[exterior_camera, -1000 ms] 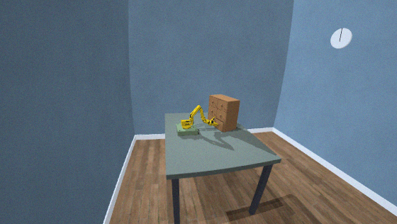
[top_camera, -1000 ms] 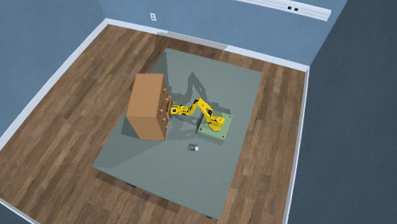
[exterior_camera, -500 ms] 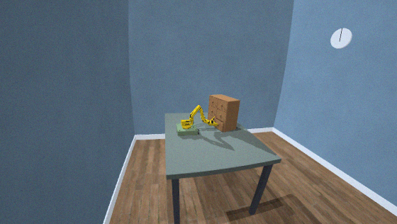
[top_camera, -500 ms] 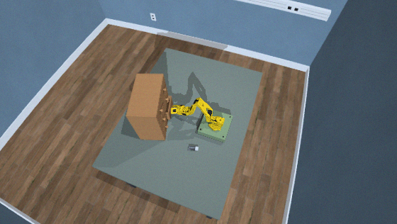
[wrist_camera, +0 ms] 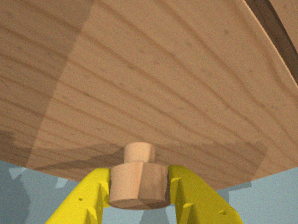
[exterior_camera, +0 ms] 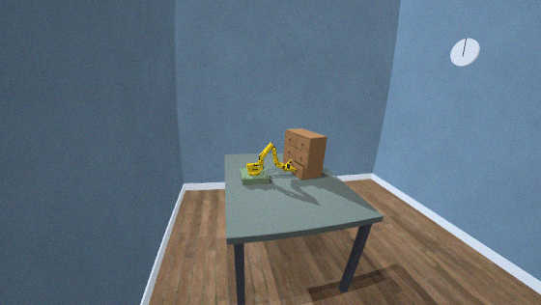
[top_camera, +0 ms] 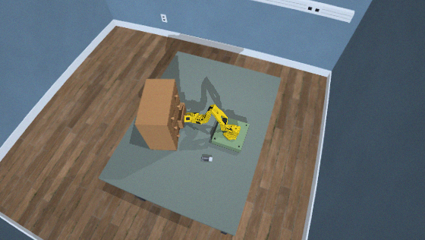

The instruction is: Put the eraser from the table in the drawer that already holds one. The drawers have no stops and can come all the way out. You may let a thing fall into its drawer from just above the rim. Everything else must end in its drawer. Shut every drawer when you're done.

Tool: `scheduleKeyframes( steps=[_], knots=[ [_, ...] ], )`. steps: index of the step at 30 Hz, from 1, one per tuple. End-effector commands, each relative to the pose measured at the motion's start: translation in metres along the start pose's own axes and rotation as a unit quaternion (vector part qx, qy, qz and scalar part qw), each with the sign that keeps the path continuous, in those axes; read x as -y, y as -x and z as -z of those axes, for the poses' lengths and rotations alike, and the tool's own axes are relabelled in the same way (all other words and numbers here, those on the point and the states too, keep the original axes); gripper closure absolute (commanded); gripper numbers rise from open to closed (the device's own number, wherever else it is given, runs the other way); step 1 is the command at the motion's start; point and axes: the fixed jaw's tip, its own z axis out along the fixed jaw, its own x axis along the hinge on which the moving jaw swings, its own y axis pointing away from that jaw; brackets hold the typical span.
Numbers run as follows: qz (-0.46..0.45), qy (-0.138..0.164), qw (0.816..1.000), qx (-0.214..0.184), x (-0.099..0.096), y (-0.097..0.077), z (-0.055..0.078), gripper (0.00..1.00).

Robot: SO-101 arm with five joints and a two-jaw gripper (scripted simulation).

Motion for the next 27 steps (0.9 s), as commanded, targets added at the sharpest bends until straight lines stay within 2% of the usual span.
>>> scheduleKeyframes(
  steps=[1, 16, 27],
  knots=[
    [0.003, 0.001, 1.000, -0.004, -0.0002, -0.0025, 0.0042, 1.00],
    [0.003, 0.001, 1.000, -0.004, -0.0002, -0.0025, 0.0042, 1.00],
    [0.001, -0.002, 1.000, -0.007, 0.0000, -0.0058, 0.0102, 1.00]
  ],
)
